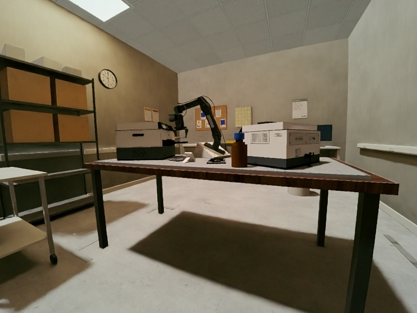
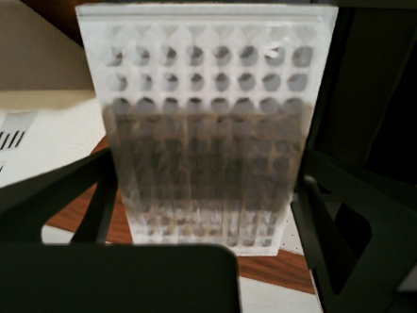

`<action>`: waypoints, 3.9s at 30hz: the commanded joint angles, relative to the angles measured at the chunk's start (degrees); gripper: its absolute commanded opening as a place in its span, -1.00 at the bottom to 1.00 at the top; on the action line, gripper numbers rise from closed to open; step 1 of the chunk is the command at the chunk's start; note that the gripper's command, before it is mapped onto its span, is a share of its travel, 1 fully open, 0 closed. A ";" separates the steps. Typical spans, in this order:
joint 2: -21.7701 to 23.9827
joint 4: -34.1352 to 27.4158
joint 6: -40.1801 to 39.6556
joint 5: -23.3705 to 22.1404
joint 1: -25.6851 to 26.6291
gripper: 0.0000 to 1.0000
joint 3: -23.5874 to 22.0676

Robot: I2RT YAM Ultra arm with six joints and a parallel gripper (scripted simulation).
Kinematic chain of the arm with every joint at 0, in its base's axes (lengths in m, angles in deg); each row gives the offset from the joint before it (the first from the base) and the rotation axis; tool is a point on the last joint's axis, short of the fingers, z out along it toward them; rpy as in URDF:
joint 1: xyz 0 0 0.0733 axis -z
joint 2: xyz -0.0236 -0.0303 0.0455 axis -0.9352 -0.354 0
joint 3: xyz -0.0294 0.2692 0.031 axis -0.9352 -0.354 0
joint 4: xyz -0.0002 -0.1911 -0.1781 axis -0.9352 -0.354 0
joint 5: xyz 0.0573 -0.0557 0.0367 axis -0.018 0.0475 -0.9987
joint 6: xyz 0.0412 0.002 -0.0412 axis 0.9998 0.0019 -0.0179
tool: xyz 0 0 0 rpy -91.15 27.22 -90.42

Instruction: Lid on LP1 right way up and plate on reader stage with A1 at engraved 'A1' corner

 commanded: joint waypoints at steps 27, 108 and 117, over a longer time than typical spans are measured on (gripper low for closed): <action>0.77 6.25 1.40 -1.02 -0.72 0.72 -4.48; 2.14 8.49 2.12 -1.65 -1.05 0.72 -6.45; 1.10 8.08 1.74 -1.16 -1.03 1.00 -6.58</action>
